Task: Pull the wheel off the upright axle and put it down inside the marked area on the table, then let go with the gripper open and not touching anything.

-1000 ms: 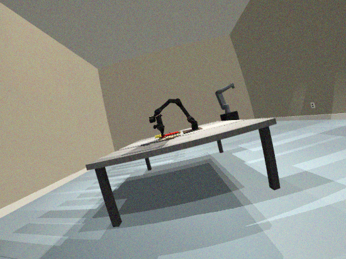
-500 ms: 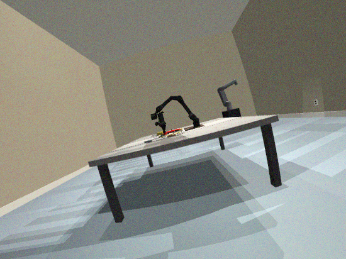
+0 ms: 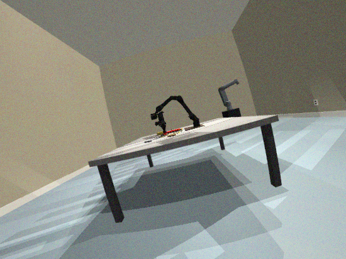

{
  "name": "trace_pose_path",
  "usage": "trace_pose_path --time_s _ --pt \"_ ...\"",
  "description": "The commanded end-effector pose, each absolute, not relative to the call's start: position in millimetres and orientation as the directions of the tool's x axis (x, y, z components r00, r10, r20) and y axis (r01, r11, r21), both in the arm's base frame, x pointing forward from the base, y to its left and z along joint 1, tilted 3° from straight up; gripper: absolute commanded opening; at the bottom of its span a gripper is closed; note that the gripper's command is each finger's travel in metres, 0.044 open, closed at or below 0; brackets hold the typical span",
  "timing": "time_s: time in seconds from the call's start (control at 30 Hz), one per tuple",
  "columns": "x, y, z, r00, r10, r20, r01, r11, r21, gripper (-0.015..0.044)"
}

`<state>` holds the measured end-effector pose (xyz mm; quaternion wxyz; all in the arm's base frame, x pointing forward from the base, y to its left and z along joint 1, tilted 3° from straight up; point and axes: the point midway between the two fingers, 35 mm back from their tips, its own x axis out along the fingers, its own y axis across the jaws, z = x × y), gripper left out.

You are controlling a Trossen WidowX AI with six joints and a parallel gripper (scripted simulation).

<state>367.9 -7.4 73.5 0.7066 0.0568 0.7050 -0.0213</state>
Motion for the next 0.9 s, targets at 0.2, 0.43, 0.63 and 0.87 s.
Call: trace_pose_path --time_s 0.2,0.43,0.63,0.87 --pt "368.8 -7.8 80.3 0.011 0.051 -0.999 0.110 0.993 0.052 0.0000" --pt "368.8 -7.9 82.6 0.011 0.051 -0.999 0.111 0.992 0.052 0.0000" --pt "368.8 -8.0 84.6 0.012 0.052 -0.999 0.111 0.992 0.053 0.0000" --pt "368.8 -8.1 86.9 0.012 0.052 -0.999 0.111 0.992 0.053 0.0000"
